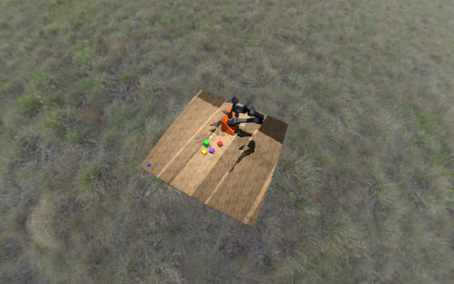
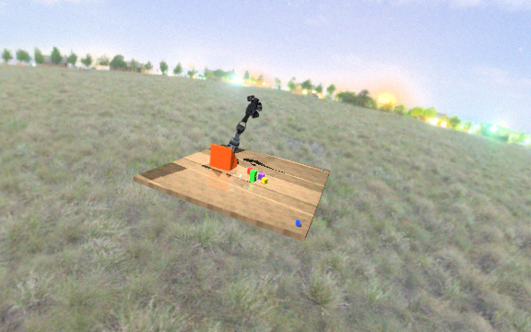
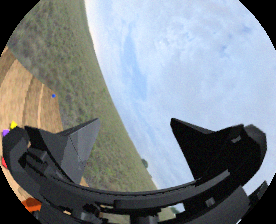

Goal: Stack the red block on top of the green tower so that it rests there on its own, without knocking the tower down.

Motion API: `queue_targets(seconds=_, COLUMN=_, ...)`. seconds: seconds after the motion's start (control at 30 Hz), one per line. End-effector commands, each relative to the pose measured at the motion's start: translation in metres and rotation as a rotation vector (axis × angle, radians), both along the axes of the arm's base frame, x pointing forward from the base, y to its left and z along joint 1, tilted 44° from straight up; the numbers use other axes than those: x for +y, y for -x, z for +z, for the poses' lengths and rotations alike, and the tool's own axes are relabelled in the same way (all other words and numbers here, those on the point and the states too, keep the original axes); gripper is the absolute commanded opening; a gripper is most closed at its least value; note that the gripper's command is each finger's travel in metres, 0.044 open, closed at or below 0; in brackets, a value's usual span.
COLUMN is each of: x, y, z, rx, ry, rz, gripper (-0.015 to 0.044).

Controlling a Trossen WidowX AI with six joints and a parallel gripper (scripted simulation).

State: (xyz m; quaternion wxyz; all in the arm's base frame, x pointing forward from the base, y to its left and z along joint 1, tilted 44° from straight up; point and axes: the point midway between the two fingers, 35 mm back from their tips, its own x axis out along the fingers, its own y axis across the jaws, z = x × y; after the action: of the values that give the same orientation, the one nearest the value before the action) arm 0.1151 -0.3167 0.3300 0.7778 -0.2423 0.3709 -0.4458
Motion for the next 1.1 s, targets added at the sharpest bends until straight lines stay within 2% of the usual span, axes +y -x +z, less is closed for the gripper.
queue_targets(seconds=0.0, x=0.004, y=-0.035, z=-0.054, rx=-0.039, ry=-0.215, rz=0.095, gripper=0.044)
queue_targets(seconds=0.27, x=0.045, y=-0.095, z=-0.157, rx=-0.082, ry=-0.693, rz=0.212, gripper=0.044)
queue_targets(seconds=0.53, x=0.114, y=-0.125, z=-0.235, rx=-0.059, ry=-1.163, rz=0.205, gripper=0.044)
queue_targets(seconds=0.73, x=0.171, y=-0.13, z=-0.276, rx=0.002, ry=-1.487, rz=0.118, gripper=0.044)
queue_targets(seconds=0.93, x=0.248, y=-0.107, z=-0.312, rx=0.158, ry=-1.857, rz=-0.088, gripper=0.044)
queue_targets(seconds=1.07, x=0.266, y=-0.099, z=-0.317, rx=0.204, ry=-1.937, rz=-0.156, gripper=0.044)
